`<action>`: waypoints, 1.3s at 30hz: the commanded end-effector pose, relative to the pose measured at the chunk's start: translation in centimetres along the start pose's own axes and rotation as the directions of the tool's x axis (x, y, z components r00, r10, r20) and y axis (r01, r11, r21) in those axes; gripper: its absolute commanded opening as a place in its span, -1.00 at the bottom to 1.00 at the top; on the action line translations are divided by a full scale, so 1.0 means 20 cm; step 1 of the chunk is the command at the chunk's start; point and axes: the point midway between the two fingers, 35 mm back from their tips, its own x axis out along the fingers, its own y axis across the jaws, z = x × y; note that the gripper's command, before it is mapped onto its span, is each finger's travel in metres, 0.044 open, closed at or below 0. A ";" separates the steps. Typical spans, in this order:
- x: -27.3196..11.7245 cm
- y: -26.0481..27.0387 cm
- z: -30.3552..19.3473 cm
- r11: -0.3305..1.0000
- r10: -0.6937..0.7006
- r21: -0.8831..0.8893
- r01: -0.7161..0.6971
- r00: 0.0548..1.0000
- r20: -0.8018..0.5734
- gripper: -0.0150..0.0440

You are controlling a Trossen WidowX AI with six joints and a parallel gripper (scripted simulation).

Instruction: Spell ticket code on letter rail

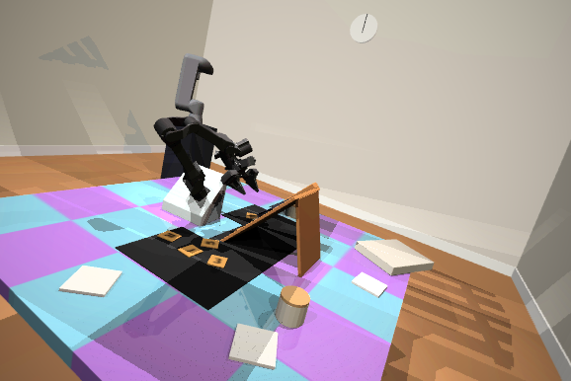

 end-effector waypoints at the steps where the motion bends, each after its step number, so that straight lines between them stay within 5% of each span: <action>1: 0.01 -0.02 -0.03 1.000 -0.017 0.007 0.017 1.000 -0.005 1.00; 9: 0.01 -0.02 -0.02 1.000 -0.014 -0.006 0.014 1.000 -0.009 1.00; 14: -0.02 0.04 0.17 0.937 0.073 -0.332 -0.105 0.991 -0.108 1.00; 22: -0.11 0.02 0.52 0.515 0.260 -0.783 -0.350 0.934 -0.247 1.00; 32: -0.20 -0.09 0.75 0.068 0.404 -0.931 -0.359 0.863 -0.303 1.00; 39: -0.21 -0.11 0.77 0.013 0.421 -0.939 -0.345 0.853 -0.308 1.00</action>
